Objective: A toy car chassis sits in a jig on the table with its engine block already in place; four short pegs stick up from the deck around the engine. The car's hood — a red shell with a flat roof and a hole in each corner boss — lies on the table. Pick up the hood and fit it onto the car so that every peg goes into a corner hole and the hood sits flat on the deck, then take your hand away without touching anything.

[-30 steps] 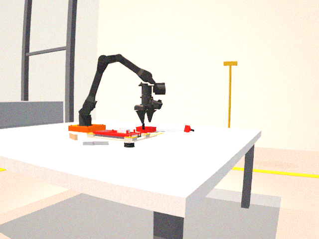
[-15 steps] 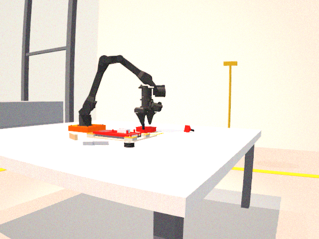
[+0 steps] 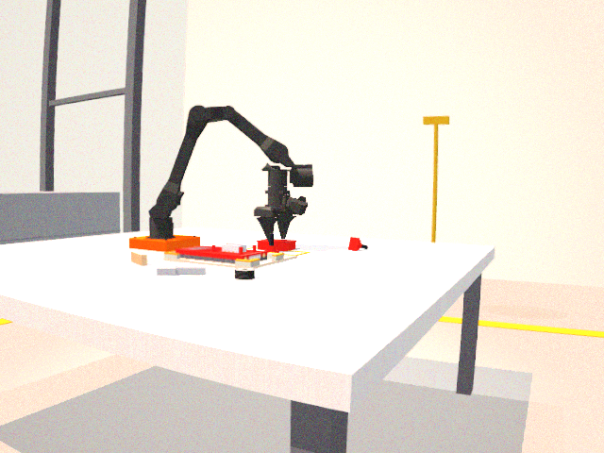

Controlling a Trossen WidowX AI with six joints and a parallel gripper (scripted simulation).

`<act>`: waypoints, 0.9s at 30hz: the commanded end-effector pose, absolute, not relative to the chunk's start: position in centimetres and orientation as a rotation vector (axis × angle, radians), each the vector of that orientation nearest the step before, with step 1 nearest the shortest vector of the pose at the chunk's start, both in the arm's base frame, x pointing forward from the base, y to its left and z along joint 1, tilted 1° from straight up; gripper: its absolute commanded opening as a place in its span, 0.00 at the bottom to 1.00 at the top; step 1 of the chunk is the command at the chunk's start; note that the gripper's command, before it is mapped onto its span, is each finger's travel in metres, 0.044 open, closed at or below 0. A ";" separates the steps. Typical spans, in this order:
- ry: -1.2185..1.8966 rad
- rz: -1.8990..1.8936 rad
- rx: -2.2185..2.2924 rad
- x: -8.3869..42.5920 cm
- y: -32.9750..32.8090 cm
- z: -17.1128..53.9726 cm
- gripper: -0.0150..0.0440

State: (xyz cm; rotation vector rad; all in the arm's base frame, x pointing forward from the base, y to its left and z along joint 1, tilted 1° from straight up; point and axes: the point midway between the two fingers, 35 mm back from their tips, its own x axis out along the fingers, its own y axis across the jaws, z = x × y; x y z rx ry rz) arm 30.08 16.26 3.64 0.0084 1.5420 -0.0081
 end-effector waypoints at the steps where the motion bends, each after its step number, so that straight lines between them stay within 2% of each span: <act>1: 1.544 -0.010 0.013 30.1 16.3 3.4 1.00; 27: 1.544 -0.010 0.013 30.1 16.3 2.1 1.00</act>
